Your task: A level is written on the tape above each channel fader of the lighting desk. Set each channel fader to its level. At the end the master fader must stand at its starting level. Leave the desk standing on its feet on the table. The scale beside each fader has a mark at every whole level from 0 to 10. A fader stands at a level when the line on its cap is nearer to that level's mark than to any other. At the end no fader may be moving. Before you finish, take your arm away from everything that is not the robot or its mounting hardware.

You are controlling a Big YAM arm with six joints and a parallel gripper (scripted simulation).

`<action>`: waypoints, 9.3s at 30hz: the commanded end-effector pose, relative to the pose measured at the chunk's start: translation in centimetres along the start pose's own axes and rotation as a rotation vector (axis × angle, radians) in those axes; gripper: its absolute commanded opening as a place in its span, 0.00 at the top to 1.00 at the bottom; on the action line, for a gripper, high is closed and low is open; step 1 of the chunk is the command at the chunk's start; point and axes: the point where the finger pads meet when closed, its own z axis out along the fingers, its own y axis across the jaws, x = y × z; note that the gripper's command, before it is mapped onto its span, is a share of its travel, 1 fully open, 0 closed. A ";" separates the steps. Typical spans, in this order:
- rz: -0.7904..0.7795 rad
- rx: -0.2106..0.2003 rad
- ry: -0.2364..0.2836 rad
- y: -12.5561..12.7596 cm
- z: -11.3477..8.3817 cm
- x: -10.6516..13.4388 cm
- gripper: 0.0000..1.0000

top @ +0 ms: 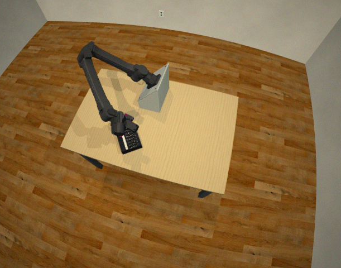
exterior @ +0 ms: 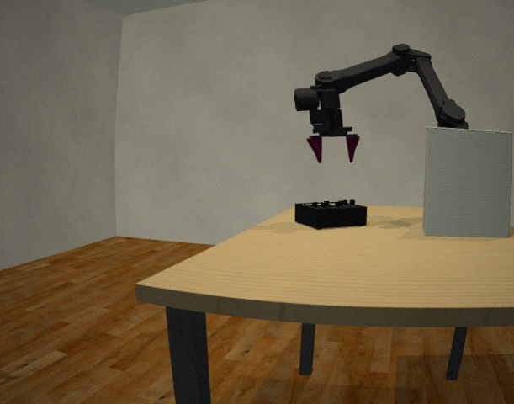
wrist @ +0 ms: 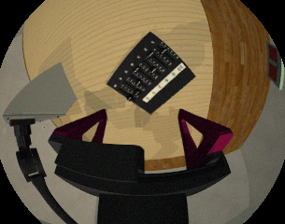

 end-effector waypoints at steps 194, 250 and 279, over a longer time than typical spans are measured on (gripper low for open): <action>-0.174 0.074 -0.080 -1.3 -1.7 0.2 0.00; 1.644 0.007 -0.164 -3.6 6.7 -7.7 0.00; 2.280 -0.060 -0.092 -2.8 7.3 -8.2 1.00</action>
